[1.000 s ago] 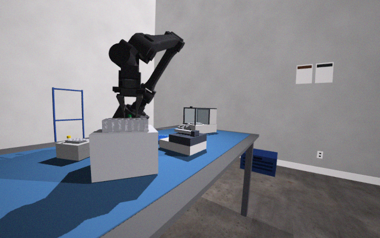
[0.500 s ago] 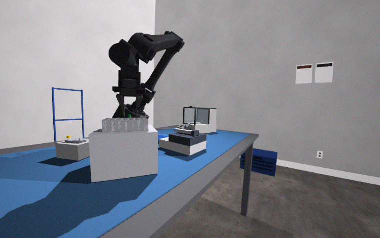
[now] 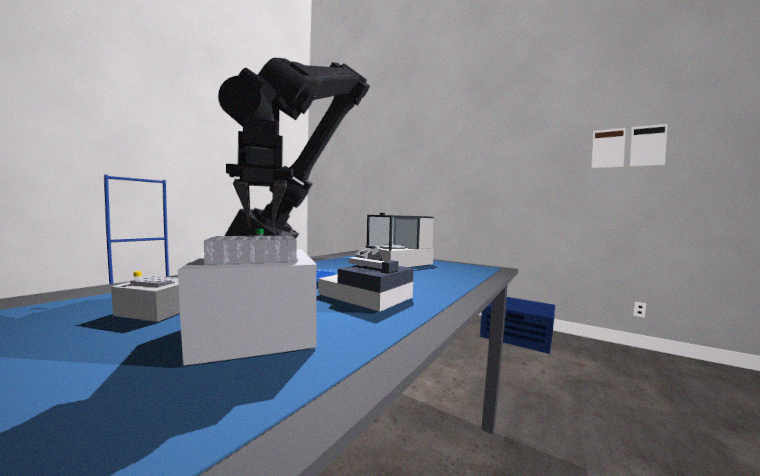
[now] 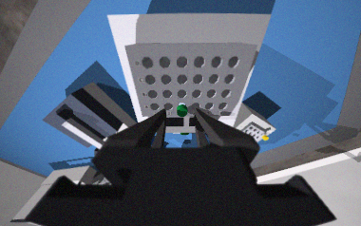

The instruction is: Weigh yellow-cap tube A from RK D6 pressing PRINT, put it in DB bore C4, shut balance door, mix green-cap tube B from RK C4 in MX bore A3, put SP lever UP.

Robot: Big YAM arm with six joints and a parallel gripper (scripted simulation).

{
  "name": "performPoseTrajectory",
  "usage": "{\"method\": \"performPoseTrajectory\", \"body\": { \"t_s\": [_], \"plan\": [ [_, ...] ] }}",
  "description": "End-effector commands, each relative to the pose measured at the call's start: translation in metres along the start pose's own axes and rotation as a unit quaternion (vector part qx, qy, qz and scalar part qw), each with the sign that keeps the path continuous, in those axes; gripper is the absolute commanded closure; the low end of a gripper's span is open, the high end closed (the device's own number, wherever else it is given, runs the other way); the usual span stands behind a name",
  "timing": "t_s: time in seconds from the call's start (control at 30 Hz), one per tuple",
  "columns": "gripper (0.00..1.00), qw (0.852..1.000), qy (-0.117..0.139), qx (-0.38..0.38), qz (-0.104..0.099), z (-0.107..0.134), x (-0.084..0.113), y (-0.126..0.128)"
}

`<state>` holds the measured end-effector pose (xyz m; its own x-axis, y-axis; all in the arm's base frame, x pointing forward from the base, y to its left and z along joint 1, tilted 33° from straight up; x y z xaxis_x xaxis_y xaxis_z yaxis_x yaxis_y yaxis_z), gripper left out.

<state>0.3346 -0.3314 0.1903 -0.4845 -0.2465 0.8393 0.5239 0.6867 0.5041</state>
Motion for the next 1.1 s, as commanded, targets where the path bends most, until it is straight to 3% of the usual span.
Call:
{"method": "performPoseTrajectory", "body": {
  "t_s": [0.0,0.03,0.13,1.07],
  "plan": [
    [0.64,1.000,-0.024,0.014,0.003,-0.015,0.030,0.003],
    [0.64,1.000,-0.023,0.013,0.003,-0.015,0.030,0.002],
    [0.64,1.000,0.006,0.006,-0.002,0.000,0.007,0.001],
    [0.64,1.000,0.004,0.007,-0.002,-0.001,0.008,0.002]
  ]
}}
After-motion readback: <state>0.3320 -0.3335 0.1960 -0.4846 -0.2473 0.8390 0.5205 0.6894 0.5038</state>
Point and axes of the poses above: the point where the finger pads meet when closed, its own x axis back along the fingers, its own y axis across the jaws, z = x × y, the point moved 7 cm from there along x, back along the fingers, and after that the axes turned 8 degrees about -x, right-handed, at the moved point
